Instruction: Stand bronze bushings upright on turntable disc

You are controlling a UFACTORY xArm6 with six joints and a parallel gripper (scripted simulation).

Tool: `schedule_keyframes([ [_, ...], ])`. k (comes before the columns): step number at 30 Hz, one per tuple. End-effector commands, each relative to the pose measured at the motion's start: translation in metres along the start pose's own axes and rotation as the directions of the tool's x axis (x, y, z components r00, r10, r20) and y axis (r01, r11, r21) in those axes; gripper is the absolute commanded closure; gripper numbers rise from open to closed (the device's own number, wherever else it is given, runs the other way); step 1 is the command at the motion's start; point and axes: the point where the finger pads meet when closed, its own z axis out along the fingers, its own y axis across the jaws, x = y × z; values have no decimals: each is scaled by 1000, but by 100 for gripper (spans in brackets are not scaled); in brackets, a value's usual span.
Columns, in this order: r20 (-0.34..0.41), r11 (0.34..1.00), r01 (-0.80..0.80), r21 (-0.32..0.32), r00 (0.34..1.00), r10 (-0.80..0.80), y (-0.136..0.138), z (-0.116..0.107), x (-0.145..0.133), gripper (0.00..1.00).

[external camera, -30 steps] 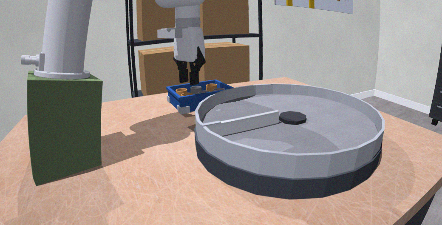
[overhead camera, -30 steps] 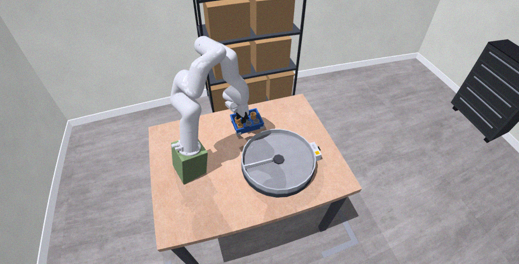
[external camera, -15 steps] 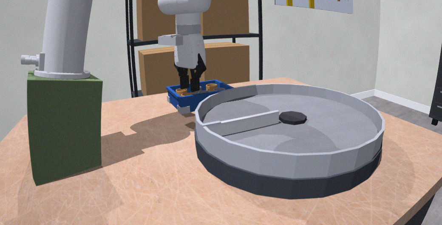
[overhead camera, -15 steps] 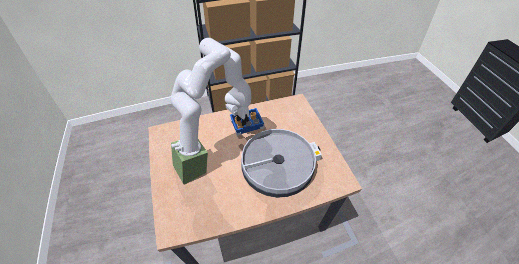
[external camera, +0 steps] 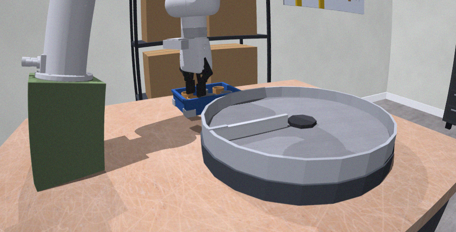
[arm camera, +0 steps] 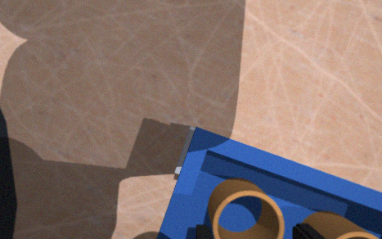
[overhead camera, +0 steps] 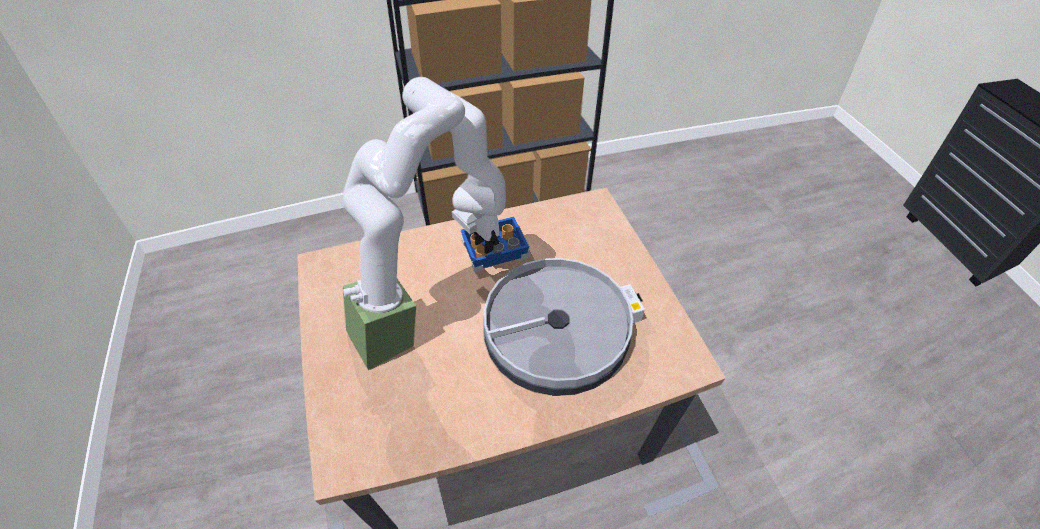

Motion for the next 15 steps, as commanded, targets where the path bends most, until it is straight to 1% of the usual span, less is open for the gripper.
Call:
schedule_keyframes([
  [1,7,1000,0,2,1000,0,0,0,-2,52],
  [15,7,1000,0,2,1000,0,0,2,-2,52],
])
